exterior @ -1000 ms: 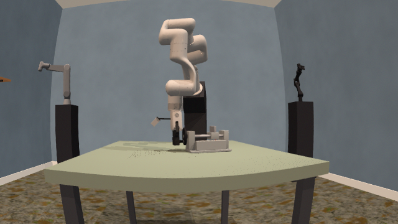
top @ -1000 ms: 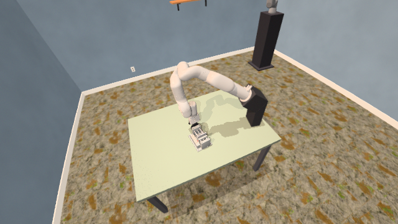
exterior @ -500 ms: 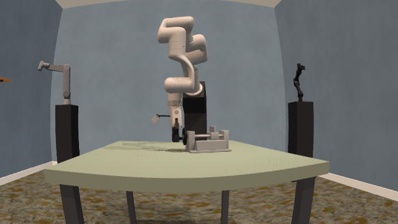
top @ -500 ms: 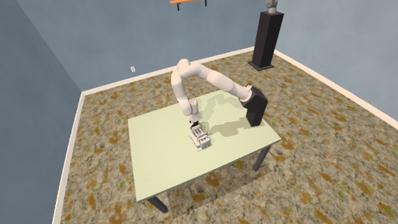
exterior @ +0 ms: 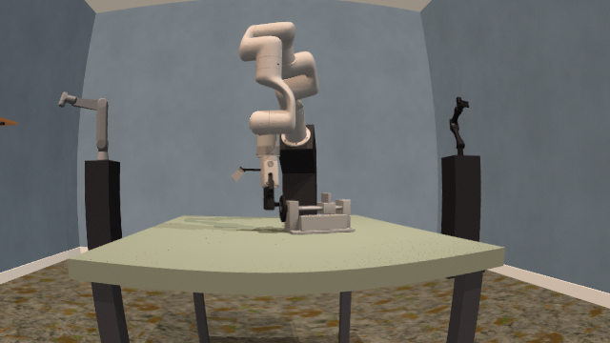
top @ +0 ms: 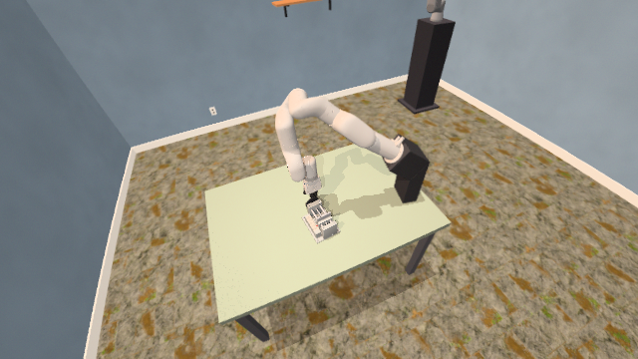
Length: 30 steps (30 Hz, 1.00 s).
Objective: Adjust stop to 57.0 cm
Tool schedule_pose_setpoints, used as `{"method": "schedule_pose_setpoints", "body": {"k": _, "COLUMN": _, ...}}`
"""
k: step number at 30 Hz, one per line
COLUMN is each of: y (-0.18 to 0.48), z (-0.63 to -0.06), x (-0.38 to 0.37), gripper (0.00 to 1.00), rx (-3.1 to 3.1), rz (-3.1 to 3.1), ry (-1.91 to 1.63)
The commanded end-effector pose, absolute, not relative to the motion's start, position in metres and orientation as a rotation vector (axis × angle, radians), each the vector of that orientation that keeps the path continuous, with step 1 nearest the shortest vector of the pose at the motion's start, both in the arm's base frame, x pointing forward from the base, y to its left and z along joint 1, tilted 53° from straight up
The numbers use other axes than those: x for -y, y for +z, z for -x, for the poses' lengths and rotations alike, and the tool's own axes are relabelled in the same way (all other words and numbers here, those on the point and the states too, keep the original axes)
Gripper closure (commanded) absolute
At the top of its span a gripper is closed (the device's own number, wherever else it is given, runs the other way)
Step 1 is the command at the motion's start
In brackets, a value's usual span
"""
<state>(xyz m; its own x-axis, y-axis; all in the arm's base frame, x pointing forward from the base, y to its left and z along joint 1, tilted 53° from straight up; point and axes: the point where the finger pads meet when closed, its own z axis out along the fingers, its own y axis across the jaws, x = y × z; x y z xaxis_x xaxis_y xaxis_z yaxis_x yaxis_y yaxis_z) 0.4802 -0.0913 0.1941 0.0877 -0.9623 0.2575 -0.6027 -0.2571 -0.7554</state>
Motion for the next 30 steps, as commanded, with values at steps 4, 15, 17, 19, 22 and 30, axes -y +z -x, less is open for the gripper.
{"method": "schedule_pose_setpoints", "body": {"k": 4, "y": 0.217, "z": -0.48, "x": 0.086, "gripper": 0.94, "rx": -1.535, "rz": 1.908, "ry": -1.037}}
{"method": "schedule_pose_setpoints", "body": {"k": 15, "y": 0.235, "z": -0.511, "x": 0.078, "gripper": 0.94, "rx": -1.535, "rz": 1.908, "ry": -1.036}}
{"method": "schedule_pose_setpoints", "body": {"k": 17, "y": 0.234, "z": -0.514, "x": 0.078, "gripper": 0.94, "rx": -1.535, "rz": 1.908, "ry": -1.036}}
{"method": "schedule_pose_setpoints", "body": {"k": 19, "y": 0.233, "z": -0.517, "x": 0.078, "gripper": 0.94, "rx": -1.535, "rz": 1.908, "ry": -1.036}}
{"method": "schedule_pose_setpoints", "body": {"k": 22, "y": 0.232, "z": -0.52, "x": 0.078, "gripper": 0.94, "rx": -1.536, "rz": 1.908, "ry": -1.036}}
{"method": "schedule_pose_setpoints", "body": {"k": 30, "y": 0.228, "z": -0.526, "x": 0.078, "gripper": 0.94, "rx": -1.536, "rz": 1.908, "ry": -1.036}}
